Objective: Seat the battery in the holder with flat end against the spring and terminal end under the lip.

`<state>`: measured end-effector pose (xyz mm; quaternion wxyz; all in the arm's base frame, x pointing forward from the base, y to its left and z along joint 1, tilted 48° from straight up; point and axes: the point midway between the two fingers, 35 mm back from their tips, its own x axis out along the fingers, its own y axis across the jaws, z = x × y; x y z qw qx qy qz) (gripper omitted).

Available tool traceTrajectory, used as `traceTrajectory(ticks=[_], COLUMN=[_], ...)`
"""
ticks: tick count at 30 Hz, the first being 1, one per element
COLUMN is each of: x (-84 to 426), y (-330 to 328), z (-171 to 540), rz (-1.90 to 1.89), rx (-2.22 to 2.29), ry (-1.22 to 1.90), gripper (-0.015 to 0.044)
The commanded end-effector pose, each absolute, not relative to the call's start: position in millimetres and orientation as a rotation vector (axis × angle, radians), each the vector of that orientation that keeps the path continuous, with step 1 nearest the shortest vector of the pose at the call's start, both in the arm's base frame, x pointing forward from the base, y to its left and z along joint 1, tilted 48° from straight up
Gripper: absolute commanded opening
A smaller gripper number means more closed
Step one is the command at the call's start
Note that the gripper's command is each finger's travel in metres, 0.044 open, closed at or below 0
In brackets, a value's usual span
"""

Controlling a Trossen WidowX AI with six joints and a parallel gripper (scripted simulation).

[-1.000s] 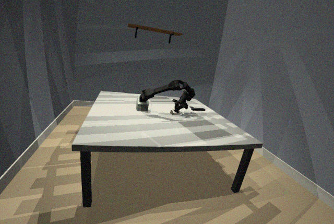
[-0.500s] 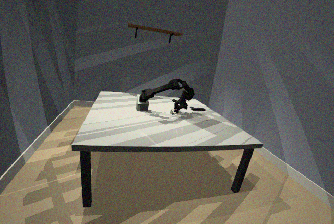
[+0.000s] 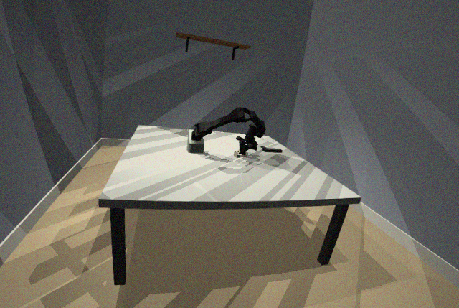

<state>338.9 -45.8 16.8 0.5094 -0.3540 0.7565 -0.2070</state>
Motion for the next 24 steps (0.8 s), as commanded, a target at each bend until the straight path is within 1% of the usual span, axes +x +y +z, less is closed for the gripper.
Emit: traceTrajectory(ticks=[1,24], x=[342.0,339.1], y=[-45.4,-48.3], z=[13.8,12.7], rz=[-0.482,-0.415], rx=[-0.846,-0.852], ry=[1.792,1.712], gripper=[0.0086,0.0086])
